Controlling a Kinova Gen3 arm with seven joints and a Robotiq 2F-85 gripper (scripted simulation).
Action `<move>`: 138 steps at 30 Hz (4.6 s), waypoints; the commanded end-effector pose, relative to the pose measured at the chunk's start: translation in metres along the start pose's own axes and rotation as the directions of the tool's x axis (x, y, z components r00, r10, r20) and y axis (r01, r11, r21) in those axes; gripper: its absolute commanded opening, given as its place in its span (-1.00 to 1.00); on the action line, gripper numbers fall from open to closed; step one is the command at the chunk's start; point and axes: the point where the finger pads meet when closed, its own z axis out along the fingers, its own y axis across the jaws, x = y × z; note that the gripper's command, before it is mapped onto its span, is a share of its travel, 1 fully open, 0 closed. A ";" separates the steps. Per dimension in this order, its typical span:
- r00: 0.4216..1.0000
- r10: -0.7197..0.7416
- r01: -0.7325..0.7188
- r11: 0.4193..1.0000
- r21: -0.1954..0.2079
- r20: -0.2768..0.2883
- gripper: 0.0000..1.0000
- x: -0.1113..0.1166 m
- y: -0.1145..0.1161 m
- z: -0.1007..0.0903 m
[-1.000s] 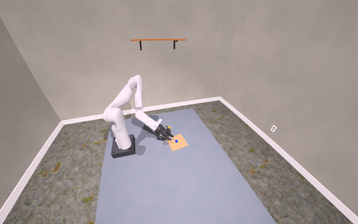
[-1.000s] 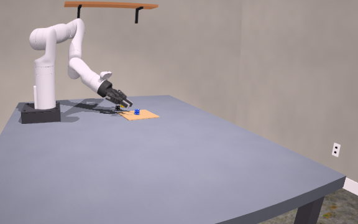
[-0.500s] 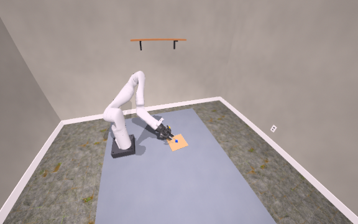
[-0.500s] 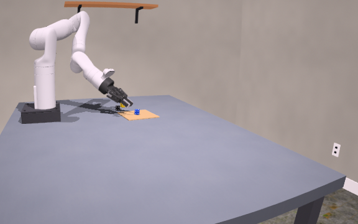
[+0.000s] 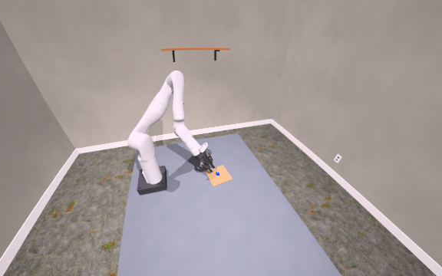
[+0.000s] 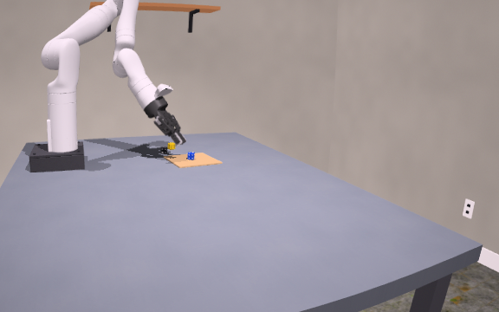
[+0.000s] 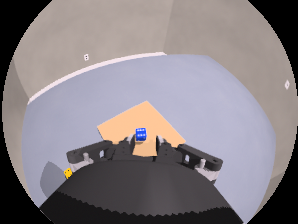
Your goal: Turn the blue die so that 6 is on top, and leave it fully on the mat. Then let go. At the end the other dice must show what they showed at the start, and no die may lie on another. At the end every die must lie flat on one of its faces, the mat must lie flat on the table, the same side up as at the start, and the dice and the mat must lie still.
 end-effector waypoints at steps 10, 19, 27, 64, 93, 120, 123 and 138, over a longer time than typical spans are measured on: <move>0.966 0.081 -0.090 0.996 0.026 0.244 -0.30 0.042 -0.005 -0.013; 0.892 0.068 -0.090 0.996 0.027 0.447 -0.30 0.064 -0.003 -0.021; 0.829 0.060 -0.090 0.996 0.026 0.557 -0.30 0.077 -0.001 -0.026; 0.757 0.051 -0.090 0.996 0.026 0.651 1.00 0.092 0.001 -0.034; 0.757 0.051 -0.090 0.996 0.026 0.651 1.00 0.124 0.005 -0.071; 0.757 0.051 -0.090 0.996 0.026 0.651 1.00 0.124 0.005 -0.071; 0.757 0.051 -0.090 0.996 0.026 0.651 1.00 0.124 0.005 -0.071; 0.757 0.051 -0.090 0.996 0.026 0.651 1.00 0.124 0.005 -0.071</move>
